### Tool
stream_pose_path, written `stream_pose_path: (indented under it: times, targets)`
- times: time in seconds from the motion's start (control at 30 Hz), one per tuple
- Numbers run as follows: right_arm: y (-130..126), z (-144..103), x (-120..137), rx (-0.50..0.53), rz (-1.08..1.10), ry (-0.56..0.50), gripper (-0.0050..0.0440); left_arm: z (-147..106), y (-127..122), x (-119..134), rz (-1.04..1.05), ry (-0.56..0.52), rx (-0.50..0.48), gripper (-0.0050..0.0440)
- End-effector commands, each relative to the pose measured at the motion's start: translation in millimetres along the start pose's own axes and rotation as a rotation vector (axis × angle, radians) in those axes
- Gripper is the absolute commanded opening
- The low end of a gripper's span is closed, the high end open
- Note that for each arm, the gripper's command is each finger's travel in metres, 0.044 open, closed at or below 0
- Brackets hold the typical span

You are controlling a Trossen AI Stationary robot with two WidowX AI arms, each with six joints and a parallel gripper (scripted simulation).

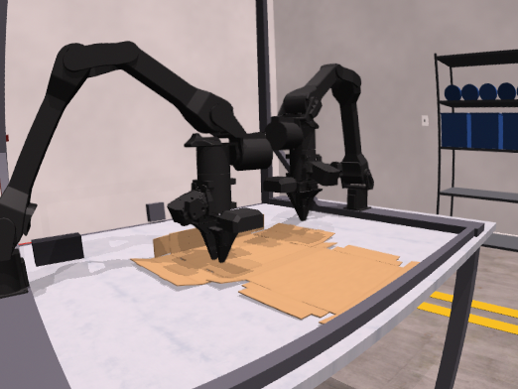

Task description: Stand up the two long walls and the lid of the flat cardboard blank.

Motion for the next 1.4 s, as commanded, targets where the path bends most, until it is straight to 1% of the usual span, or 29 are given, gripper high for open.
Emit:
stream_pose_path:
  times: [0.0,0.3,0.53,0.63,0.8,1.1,1.13,1.23,1.37]
  targets:
    - [1,-5,2,-0.01,0.0,0.025,0.0095,-4,-4,0,0.002,0.0,0.012,0.0]
    - [1,10,2,-0.01,0.0,0.025,0.0095,-4,-4,0,0.002,0.0,0.012,0.0]
    - [0,12,1,-0.008,0.0,0.021,0.0095,-3,-4,0,0.002,0.0,0.012,0.0]
    - [-1,17,-2,-0.004,0.0,0.01,0.0095,-13,-3,-1,0.002,0.0,0.012,0.0]
    - [-3,25,-8,-0.006,0.0,0.016,0.0095,-14,-3,-1,0.002,0.0,0.012,0.0]
    - [-5,28,-12,-0.009,0.0,0.023,0.0095,-14,-3,-1,0.002,0.0,0.012,0.0]
    - [-1,9,-4,-0.03,-0.006,0.076,0.0119,-13,-3,-1,0.002,0.0,0.012,0.0023]
    - [0,7,-4,-0.037,-0.094,0.077,0.0191,-13,-5,-3,0.038,-0.003,0.015,0.0095]
    - [6,3,-6,-0.045,-0.346,0.068,0.0287,-13,-8,-8,0.174,-0.004,0.015,0.0191]
Point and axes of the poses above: on each arm, the point midway between the two fingers, 35 mm back from their tips, its own z axis out along the fingers, its own y axis across the jaws, x = y × z, the point moved 8 cm from there along -z, back along the fingers, and after that the axes turned 10 degrees about -z, right-handed, at the moved point
